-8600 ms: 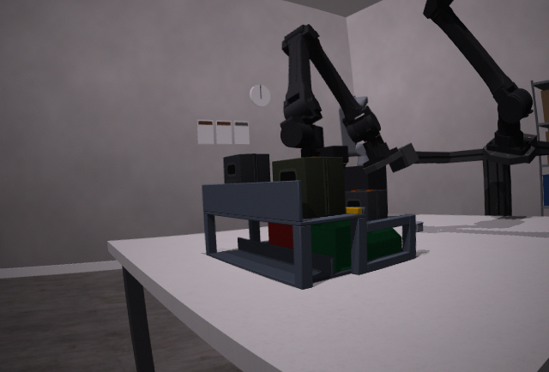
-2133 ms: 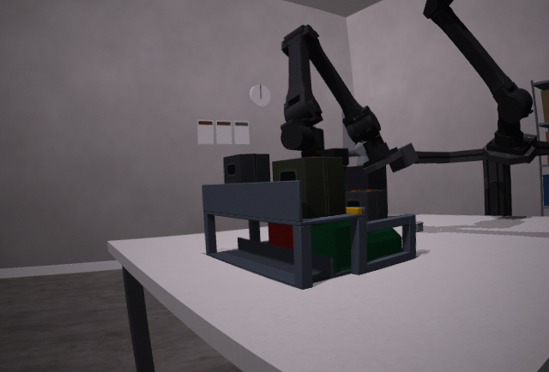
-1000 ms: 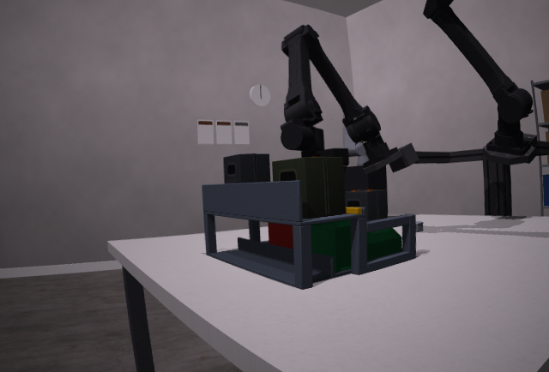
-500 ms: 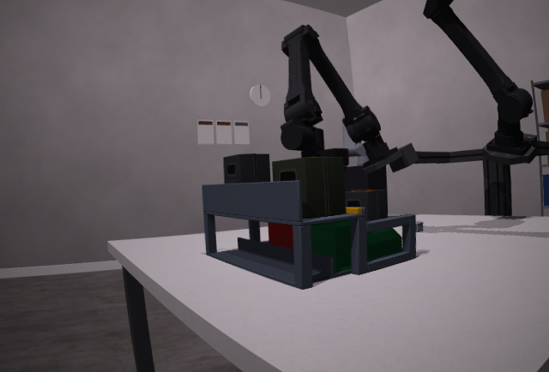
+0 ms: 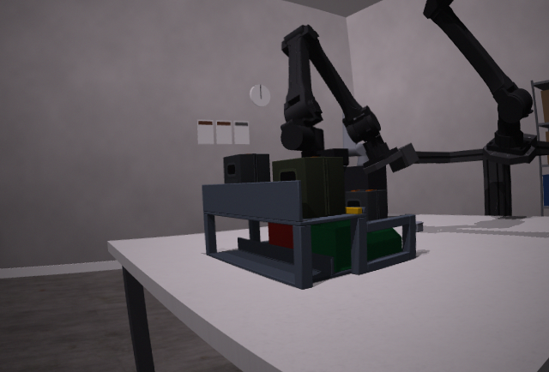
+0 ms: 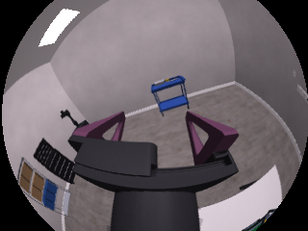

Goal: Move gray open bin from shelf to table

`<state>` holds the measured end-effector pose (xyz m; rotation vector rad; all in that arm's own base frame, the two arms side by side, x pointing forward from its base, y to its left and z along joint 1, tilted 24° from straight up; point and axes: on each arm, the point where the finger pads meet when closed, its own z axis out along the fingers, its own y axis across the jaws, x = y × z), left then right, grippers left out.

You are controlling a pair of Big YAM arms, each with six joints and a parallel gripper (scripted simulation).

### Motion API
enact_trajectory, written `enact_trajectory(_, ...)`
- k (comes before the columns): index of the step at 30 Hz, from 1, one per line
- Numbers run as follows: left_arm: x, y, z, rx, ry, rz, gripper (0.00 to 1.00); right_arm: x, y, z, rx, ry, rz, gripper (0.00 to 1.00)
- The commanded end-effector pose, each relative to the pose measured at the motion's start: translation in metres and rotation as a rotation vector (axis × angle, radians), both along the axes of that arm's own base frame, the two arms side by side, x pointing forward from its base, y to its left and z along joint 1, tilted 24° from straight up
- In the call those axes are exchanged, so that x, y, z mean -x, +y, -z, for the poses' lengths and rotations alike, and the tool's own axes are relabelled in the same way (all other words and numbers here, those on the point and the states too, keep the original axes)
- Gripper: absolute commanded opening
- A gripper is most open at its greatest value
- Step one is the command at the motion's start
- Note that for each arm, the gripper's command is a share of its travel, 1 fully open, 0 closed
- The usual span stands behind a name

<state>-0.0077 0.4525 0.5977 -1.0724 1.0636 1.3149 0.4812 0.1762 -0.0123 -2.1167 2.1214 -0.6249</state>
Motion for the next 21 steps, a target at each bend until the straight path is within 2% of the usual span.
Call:
enact_trajectory(1,0.0055,-0.0064,-0.0127,-0.037,-0.007,-0.012,1.0,-0.0116,0.0088,-0.0243,-0.025,-0.037,-0.001,0.02)
enact_trajectory(21,0.0055,-0.0064,-0.0127,-0.037,-0.007,-0.012,1.0,-0.0114,0.0099,-0.0249,-0.028,-0.036,-0.002,0.0)
